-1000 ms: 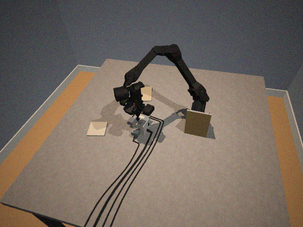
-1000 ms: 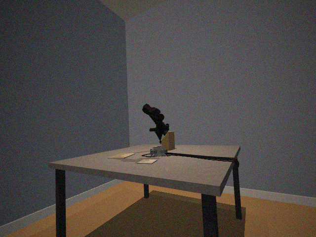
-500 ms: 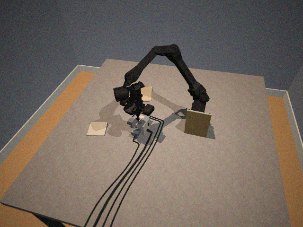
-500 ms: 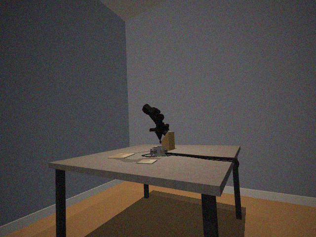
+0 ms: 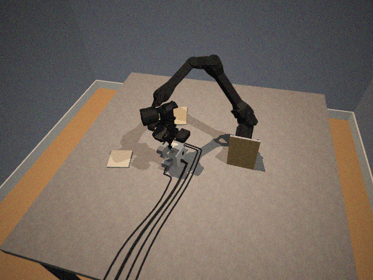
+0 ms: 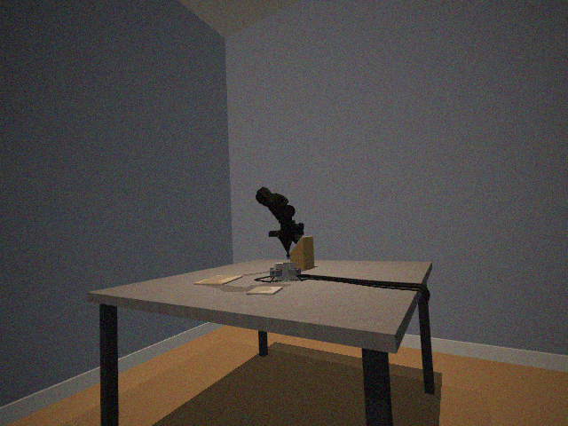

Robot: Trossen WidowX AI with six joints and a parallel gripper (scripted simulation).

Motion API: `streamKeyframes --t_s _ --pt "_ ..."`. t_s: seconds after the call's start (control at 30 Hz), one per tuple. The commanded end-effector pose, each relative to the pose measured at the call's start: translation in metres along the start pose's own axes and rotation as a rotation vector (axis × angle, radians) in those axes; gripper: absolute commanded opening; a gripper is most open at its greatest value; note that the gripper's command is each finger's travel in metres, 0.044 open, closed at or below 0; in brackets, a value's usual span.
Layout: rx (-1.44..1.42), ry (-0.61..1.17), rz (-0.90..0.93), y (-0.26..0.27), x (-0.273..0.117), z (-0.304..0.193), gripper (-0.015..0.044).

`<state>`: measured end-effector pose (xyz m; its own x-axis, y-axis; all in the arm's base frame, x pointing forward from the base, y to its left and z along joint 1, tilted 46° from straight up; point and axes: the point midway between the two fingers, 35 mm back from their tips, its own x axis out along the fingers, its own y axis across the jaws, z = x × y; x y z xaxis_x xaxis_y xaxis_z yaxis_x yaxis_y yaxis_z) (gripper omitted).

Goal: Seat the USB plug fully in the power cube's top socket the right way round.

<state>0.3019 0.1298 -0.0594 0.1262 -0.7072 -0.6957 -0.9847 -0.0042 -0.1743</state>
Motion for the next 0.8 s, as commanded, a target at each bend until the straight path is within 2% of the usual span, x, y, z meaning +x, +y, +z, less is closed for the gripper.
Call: streamKeyframes --t_s 0.0,0.77 --pt "-0.005 0.006 -0.003 -0.0003 0.0011 -0.0007 0.0000" --pt "-0.016 0.015 -0.003 -0.0003 0.0038 -0.0023 0.0000"
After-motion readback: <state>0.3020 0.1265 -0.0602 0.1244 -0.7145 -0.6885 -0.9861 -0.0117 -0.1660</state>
